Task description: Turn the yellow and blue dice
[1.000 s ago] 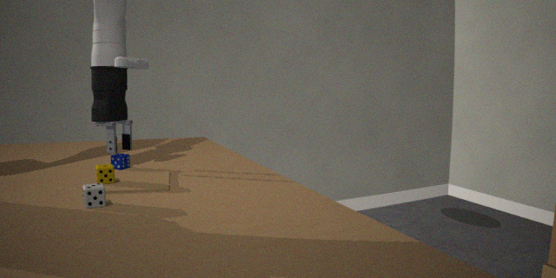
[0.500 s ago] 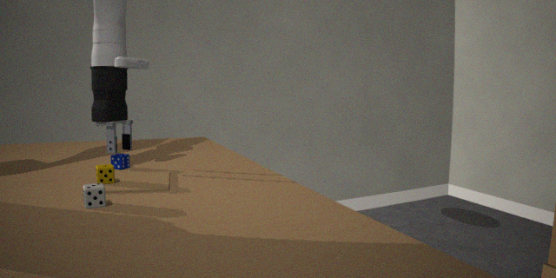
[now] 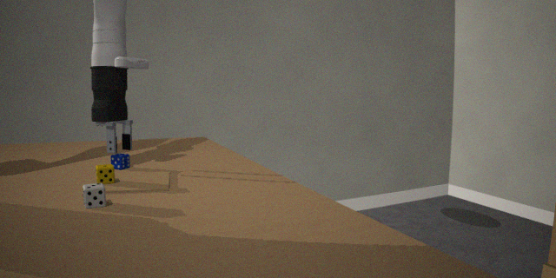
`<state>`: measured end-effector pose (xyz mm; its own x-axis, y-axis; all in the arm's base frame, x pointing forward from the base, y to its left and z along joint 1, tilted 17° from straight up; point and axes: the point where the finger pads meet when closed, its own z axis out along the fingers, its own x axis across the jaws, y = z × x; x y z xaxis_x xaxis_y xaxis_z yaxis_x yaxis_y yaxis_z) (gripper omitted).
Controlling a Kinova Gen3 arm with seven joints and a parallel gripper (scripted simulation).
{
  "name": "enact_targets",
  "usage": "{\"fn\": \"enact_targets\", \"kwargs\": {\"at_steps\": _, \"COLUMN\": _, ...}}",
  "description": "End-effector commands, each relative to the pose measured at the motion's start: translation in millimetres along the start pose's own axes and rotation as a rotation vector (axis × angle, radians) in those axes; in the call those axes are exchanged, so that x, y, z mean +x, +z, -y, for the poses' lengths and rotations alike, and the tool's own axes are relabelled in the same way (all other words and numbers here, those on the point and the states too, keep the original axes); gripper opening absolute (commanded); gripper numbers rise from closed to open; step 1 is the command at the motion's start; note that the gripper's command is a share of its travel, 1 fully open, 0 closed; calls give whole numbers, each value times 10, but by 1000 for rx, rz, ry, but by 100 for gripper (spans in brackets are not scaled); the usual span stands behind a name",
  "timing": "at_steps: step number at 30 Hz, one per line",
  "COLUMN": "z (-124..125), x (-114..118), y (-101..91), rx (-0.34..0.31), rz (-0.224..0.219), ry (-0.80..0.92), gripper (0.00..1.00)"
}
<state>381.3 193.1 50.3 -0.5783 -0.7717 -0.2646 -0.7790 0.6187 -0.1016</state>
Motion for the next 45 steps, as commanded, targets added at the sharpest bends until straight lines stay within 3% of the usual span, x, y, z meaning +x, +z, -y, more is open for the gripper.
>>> {"fn": "enact_targets", "kwargs": {"at_steps": 1, "z": 2, "x": -5, "y": -4, "rx": 0, "rz": 1, "ry": 0, "gripper": 87}}
{"fn": "enact_targets", "kwargs": {"at_steps": 17, "z": 2, "x": -5, "y": 37, "rx": 0, "rz": 1, "ry": 0, "gripper": 87}}
{"fn": "enact_targets", "kwargs": {"at_steps": 32, "z": 2, "x": -5, "y": 323, "rx": 0, "rz": 1, "ry": 0, "gripper": 87}}
{"fn": "enact_targets", "kwargs": {"at_steps": 45, "z": 2, "x": -5, "y": 356, "rx": 0, "rz": 1, "ry": 0, "gripper": 87}}
